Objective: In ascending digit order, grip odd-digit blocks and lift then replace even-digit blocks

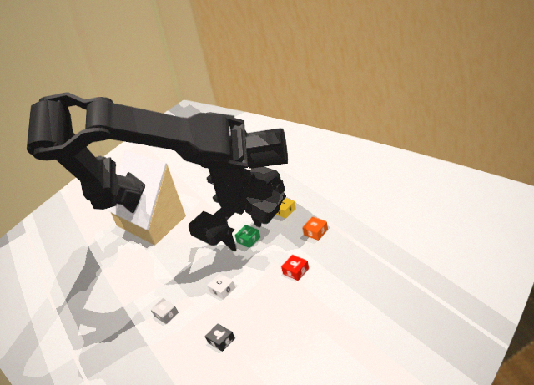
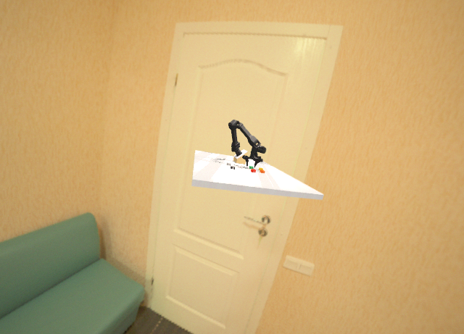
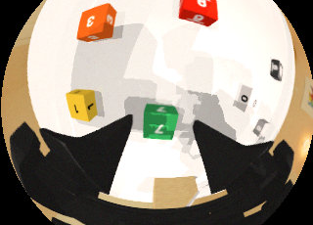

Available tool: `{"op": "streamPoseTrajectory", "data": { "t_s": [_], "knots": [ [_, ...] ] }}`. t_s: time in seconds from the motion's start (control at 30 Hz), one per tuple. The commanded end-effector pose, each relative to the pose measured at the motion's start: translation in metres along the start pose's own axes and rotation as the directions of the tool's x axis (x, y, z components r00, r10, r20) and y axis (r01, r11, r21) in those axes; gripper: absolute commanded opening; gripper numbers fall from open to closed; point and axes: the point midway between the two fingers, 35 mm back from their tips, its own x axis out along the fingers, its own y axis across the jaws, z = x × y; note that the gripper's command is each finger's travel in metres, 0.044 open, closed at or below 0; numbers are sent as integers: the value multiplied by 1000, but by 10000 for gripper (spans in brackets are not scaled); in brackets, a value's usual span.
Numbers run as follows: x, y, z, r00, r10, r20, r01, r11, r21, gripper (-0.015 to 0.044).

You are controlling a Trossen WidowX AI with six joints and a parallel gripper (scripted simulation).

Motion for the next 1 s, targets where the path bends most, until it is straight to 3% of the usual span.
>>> {"op": "streamPoseTrajectory", "data": {
  "t_s": [0.0,0.1,0.6,0.97],
  "knots": [
    [1,0,1,1000,-4,5,4,1000,-3,190],
    [1,0,1,1000,-4,5,4,1000,-3,120],
    [1,0,1,1000,-4,5,4,1000,-3,120],
    [1,0,1,1000,-4,5,4,1000,-3,400]
  ]
}}
